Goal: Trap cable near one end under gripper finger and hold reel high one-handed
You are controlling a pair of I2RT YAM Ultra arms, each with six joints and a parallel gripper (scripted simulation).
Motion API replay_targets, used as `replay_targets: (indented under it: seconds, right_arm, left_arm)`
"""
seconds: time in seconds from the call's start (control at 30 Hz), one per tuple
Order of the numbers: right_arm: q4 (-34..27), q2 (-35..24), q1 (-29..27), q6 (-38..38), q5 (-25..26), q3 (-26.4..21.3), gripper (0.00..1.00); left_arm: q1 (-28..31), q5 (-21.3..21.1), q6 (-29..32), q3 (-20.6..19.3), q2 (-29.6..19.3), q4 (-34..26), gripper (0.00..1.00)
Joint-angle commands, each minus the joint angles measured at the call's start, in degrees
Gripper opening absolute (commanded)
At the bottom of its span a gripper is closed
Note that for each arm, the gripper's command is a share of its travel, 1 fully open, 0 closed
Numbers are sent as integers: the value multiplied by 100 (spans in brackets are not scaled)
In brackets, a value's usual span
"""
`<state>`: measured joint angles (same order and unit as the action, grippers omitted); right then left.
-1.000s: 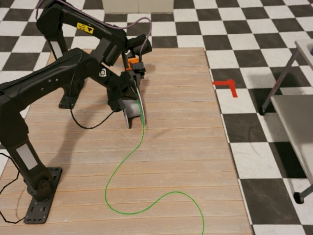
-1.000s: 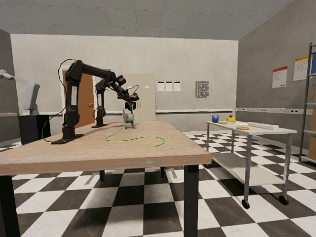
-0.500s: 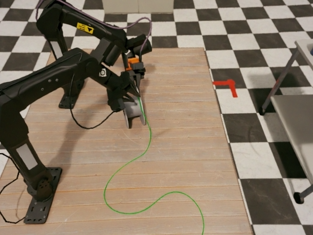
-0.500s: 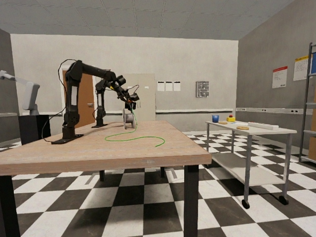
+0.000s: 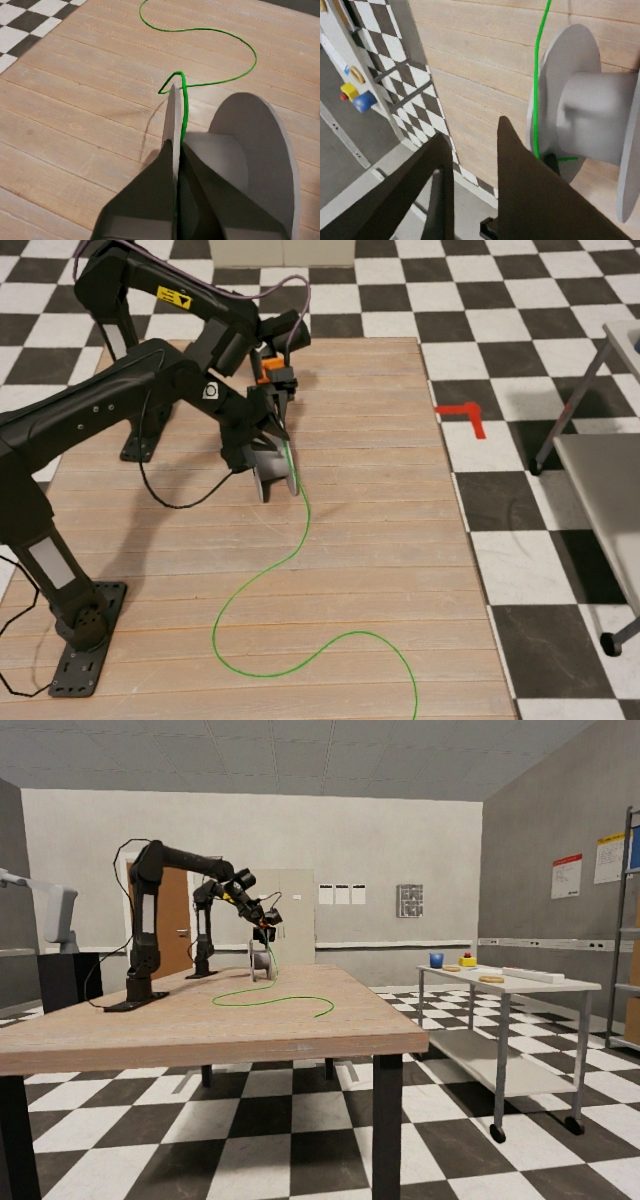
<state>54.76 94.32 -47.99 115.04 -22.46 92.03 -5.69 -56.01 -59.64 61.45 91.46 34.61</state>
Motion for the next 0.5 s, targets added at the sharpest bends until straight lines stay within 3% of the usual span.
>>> replay_targets:
  seconds: [0.0, 0.47]
  right_arm:
    - [227, -319, 212, -184, 96, 222, 30]
    - [677, -645, 987, -547, 541, 575, 30]
  left_arm:
    - [-66, -71, -46, -82, -148, 73, 0]
    - [-66, -71, -46, -82, -148, 73, 0]
